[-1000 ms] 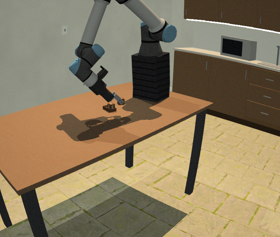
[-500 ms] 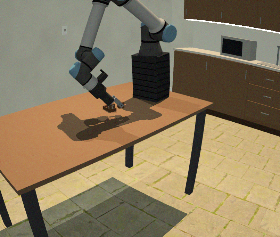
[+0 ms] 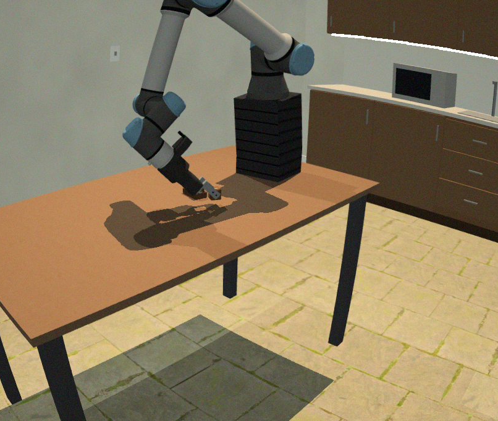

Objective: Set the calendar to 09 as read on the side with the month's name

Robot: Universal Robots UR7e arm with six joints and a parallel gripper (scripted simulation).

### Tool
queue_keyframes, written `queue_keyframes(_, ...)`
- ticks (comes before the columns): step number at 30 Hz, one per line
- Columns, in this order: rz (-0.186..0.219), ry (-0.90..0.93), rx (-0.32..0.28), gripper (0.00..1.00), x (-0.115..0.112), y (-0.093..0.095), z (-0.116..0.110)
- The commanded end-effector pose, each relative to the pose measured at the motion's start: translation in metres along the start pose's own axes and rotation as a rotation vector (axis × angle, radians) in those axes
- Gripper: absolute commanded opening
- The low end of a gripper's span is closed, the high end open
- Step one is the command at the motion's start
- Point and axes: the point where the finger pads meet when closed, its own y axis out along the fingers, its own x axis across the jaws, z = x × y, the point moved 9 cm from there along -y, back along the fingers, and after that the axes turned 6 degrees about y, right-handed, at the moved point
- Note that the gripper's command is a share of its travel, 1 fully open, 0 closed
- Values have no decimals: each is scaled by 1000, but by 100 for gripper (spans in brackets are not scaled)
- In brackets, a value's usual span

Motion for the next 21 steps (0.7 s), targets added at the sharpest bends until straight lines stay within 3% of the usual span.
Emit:
queue_keyframes(1,-1,0,-1,60,1,3,-4)
queue_keyframes(21,-1,0,-1,60,1,10,-11)
